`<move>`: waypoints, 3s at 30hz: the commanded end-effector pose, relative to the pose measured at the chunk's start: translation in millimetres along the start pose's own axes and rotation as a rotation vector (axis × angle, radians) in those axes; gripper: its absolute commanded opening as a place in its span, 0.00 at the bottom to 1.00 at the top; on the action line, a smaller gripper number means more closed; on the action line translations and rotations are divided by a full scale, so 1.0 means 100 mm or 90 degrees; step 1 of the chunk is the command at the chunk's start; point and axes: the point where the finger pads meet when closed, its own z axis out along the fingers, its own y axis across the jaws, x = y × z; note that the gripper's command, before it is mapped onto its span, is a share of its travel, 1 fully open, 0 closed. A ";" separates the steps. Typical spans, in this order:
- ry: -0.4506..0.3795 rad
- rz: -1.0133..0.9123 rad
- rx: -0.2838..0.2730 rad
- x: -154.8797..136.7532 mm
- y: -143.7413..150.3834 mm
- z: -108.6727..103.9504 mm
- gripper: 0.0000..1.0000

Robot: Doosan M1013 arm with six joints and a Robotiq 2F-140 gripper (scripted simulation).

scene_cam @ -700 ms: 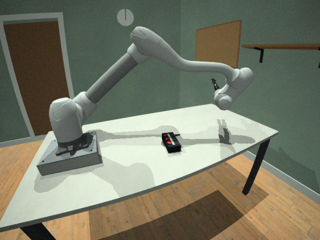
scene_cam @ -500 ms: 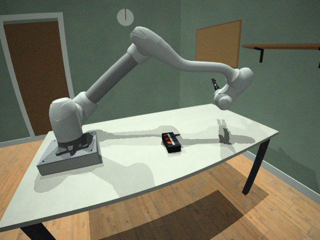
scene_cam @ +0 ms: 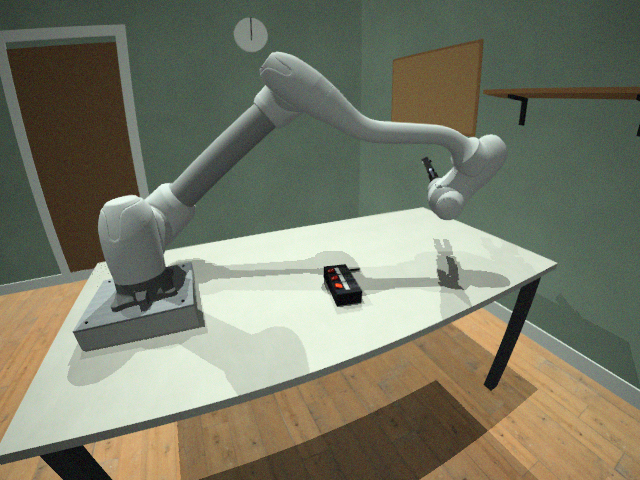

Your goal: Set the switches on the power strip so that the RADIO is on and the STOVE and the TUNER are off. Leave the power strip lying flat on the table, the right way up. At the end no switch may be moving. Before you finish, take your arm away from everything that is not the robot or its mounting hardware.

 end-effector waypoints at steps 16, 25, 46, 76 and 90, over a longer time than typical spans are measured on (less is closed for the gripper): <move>-0.084 -0.013 -0.297 -1.15 -0.16 -1.68 1.00; -0.131 -0.021 -0.471 -1.80 -0.26 -2.65 1.00; -0.231 -0.038 -0.827 -3.15 -0.45 -4.67 1.00; -0.253 -0.035 -0.893 -3.42 -0.50 -5.03 1.00; -0.253 -0.035 -0.893 -3.42 -0.50 -5.03 1.00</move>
